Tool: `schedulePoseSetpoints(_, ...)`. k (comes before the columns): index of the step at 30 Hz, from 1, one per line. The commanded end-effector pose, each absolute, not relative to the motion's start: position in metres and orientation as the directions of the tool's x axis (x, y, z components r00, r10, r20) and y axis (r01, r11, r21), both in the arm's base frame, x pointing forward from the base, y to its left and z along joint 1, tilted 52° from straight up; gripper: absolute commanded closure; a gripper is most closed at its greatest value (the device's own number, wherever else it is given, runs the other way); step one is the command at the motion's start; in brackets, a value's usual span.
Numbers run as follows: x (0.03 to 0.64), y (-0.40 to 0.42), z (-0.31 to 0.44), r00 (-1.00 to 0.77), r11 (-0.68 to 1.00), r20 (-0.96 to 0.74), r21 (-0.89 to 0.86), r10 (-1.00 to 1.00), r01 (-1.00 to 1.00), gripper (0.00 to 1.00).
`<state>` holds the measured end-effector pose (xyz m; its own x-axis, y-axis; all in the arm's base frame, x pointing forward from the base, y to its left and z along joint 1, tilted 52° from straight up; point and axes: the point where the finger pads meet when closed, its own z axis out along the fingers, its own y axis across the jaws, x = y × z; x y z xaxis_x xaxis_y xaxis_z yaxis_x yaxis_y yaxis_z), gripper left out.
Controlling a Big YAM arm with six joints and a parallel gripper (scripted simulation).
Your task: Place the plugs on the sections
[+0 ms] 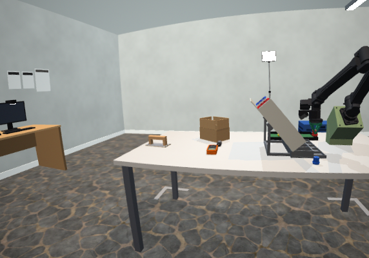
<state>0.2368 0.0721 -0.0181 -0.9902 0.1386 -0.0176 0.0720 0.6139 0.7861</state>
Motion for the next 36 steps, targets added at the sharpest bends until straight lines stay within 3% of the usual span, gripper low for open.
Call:
schedulePoseSetpoints(1,0.253,0.056,-0.027,-0.989,0.622,-0.084,0.783,0.119,0.008,1.00)
schedulePoseSetpoints(36,0.252,0.043,-0.044,-0.990,0.623,-0.084,0.782,0.117,0.008,1.00)
